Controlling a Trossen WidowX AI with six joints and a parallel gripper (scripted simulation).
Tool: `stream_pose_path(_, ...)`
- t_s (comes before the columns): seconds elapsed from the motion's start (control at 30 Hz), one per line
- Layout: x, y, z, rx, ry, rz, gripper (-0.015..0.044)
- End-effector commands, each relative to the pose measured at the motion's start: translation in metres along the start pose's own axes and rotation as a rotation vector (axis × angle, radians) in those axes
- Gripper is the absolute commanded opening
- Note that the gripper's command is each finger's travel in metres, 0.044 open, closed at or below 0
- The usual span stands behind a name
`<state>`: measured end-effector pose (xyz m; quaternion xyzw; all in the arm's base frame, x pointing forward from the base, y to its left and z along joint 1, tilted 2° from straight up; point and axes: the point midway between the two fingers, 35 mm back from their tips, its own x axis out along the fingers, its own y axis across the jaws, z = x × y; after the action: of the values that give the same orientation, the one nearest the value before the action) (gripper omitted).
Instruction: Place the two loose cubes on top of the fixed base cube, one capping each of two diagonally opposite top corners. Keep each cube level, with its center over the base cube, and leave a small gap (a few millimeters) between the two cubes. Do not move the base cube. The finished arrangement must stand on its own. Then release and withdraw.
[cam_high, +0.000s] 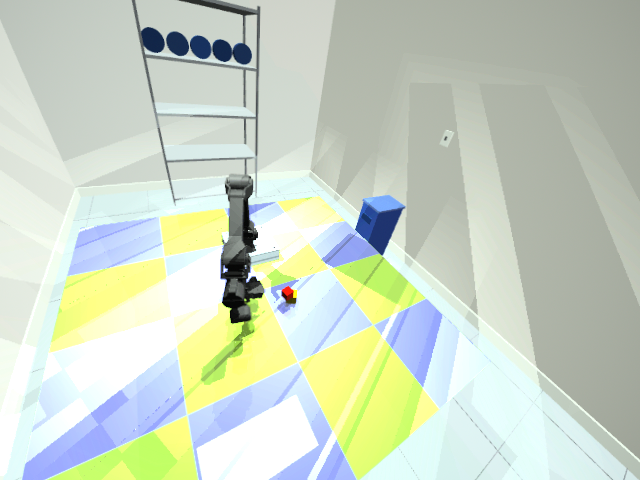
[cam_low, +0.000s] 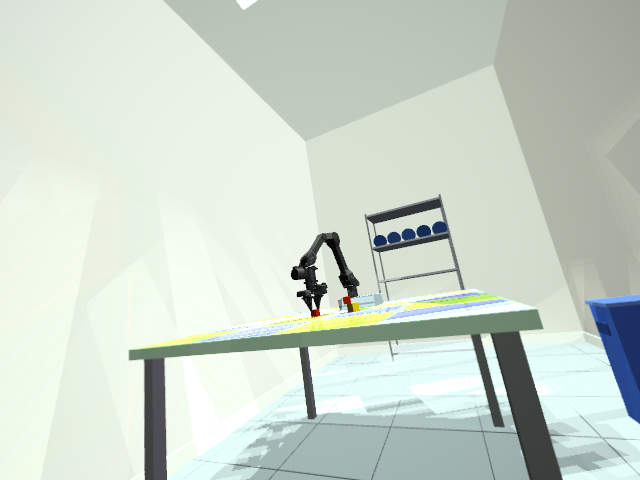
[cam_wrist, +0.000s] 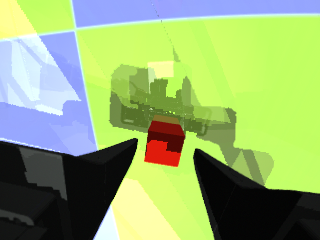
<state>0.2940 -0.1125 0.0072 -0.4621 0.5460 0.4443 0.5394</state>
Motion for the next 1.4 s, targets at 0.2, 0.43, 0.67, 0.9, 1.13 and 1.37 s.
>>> stream_pose_path(0.2, 0.014, 0.002, -0.001, -0.003, 0.004, 0.006, 0.0239)
stream_pose_path(0.43, 0.014, 0.002, -0.001, -0.003, 0.004, 0.006, 0.0105)
stream_pose_path(0.67, 0.000, -0.001, -0.001, -0.003, 0.004, 0.006, 0.0105)
stream_pose_path(0.9, -0.021, -0.003, -0.001, -0.003, 0.004, 0.005, 0.0105)
stream_pose_path(1.13, -0.043, -0.004, -0.001, -0.003, 0.004, 0.005, 0.0105)
stream_pose_path(1.37, -0.066, -0.003, -0.001, -0.003, 0.004, 0.005, 0.0105)
